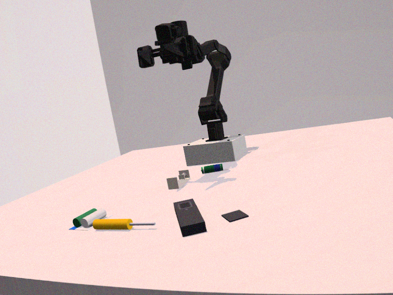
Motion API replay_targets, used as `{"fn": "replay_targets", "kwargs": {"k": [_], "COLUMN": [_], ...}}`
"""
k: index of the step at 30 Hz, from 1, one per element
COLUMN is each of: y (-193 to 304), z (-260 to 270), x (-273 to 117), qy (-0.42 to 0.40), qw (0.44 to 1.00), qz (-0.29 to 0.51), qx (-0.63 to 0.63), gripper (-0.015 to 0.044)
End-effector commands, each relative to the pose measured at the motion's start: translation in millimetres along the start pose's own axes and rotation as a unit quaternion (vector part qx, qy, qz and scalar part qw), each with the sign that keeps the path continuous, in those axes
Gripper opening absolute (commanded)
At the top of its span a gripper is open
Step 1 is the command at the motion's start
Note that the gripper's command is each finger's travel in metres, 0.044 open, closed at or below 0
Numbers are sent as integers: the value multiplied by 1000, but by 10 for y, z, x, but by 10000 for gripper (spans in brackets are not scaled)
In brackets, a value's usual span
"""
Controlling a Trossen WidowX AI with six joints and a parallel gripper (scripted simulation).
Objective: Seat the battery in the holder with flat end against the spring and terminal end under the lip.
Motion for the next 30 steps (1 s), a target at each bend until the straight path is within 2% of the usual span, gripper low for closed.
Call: {"fn": "replay_targets", "kwargs": {"k": [1, 3, 5, 7, 12, 16, 22, 30], "y": [37, 334, 788, 1078, 1806, 2223, 2610, 2634], "z": [12, 113, 271, 373, 621, 750, 841, 844], "x": [14, 103, 161, 148, -73, -369, -891, -943], "qy": [-2, -15, -17, -7, 70, 164, 334, 352], "qw": [1000, 994, 968, 941, 831, 729, 575, 561], "qz": [9, 79, 187, 258, 437, 539, 629, 633], "qx": [8, 72, 164, 219, 338, 388, 403, 401], "gripper": [374, 321, 269, 231, 231, 231, 231, 231]}}
Point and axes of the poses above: the point midway between the two fingers, 35 mm back from their tips, its own x axis out along the fingers, its own z axis across the jaws, y = z × x, the point moved 2 cm from there along -x, back along the fingers, and after that the axes turned 5 degrees about -x, right-handed, at the moved point
